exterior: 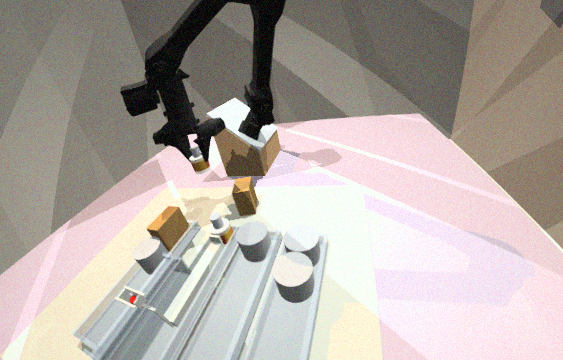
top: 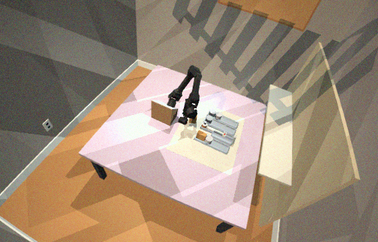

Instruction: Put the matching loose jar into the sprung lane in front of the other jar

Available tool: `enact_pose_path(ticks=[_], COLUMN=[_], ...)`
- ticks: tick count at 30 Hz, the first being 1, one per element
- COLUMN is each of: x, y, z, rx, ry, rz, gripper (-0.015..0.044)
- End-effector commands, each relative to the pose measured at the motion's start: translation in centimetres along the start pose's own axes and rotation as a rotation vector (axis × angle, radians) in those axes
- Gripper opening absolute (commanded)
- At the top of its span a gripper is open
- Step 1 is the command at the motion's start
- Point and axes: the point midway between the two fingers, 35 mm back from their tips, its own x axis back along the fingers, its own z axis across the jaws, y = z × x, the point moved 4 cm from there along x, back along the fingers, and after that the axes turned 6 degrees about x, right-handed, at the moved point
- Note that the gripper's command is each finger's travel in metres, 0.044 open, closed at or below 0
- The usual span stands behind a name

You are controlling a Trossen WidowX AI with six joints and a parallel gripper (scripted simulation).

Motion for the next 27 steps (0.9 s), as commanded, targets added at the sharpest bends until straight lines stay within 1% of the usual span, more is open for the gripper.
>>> enact_pose_path(ticks=[1, 5, 16, 27], x=[1.4, 1.4, 0.2, -1.5], y=[0.0, 0.3, 4.4, 8.2], z=[0.1, 0.2, 2.4, 5.7], rx=[0.01, 0.008, -0.018, -0.036], ry=[-0.007, -0.009, -0.037, -0.036], rz=[0.002, 0.002, 0.001, -0.005], gripper=[0.0, 0.0, 0.0, 0.0])
